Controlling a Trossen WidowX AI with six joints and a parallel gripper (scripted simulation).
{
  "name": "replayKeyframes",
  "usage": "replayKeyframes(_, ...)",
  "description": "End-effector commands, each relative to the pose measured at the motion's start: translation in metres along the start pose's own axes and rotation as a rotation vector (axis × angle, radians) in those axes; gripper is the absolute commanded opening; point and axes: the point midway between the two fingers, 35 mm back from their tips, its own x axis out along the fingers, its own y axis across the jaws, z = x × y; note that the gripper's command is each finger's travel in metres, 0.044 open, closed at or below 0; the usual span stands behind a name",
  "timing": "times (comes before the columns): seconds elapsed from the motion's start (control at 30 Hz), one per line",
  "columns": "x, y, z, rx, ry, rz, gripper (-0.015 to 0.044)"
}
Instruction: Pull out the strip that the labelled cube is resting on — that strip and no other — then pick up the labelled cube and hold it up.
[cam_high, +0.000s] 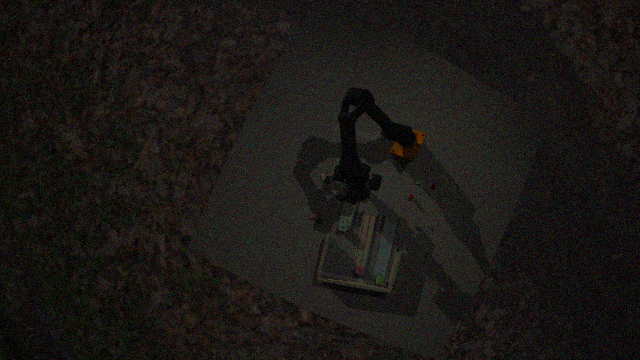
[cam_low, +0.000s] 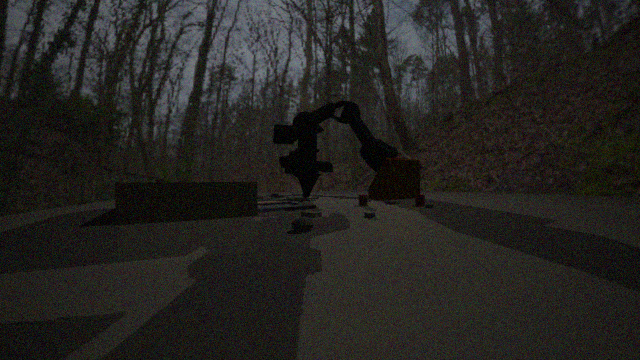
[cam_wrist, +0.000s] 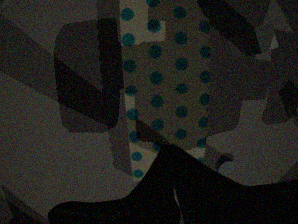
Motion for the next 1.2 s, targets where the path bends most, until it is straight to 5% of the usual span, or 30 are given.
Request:
replayKeyframes(0.0,0.005,0.0,-0.008,-0.007,0.028,0.001,0.0)
replayKeyframes(0.37,0.005,0.0,-0.008,-0.007,0.028,0.001,0.0)
replayKeyframes(0.67,-0.042,0.0,0.002,-0.007,0.027,0.003,0.0)
replayKeyframes(1.17,-0.045,-0.005,0.057,-0.01,0.025,0.003,0.0394)
